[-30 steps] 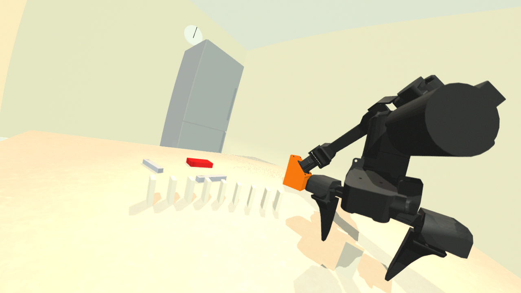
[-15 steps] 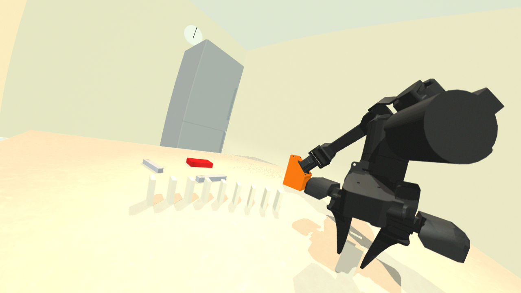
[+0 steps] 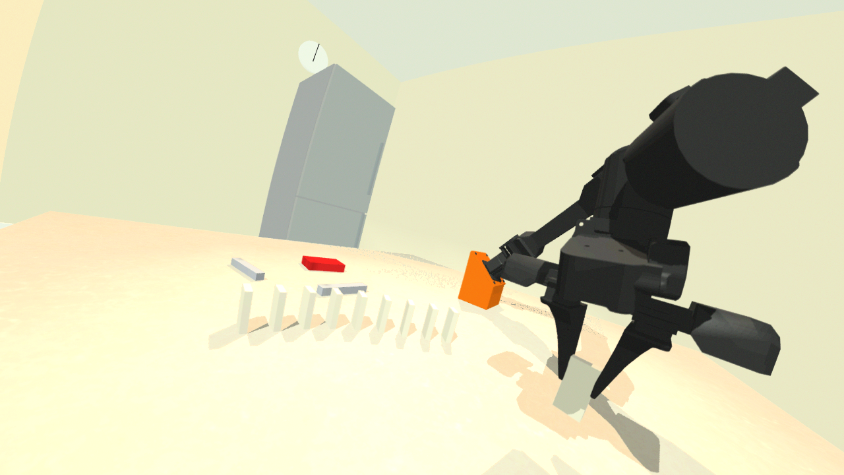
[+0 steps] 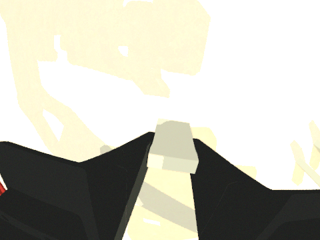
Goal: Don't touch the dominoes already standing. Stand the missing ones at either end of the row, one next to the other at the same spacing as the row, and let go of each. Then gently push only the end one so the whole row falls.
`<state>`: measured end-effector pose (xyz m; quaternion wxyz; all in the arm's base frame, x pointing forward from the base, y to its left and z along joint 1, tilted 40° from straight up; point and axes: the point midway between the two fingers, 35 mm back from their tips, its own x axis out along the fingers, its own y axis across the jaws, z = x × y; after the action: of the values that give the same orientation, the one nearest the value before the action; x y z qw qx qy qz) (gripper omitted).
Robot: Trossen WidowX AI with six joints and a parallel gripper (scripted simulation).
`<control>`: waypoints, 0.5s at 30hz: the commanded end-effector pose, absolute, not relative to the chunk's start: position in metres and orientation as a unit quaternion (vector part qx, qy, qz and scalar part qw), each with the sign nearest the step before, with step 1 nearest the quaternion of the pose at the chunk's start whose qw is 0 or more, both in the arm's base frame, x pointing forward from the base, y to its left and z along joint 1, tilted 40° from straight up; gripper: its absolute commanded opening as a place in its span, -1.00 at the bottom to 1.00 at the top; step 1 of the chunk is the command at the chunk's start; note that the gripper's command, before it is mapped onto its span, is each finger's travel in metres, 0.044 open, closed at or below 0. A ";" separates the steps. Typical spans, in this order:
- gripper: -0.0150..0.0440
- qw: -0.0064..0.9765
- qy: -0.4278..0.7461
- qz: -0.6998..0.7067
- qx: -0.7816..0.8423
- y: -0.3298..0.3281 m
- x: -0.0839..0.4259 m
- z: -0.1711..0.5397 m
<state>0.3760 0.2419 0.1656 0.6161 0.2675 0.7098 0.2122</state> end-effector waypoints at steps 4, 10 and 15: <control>-0.13 0.619 0.699 0.197 0.299 0.180 0.381 0.236; -0.13 0.619 0.699 0.194 0.301 0.177 0.381 0.237; -0.13 0.604 0.711 0.150 0.326 0.138 0.370 0.213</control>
<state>0.3750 0.1645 0.2243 0.6093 0.3100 0.7080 0.1768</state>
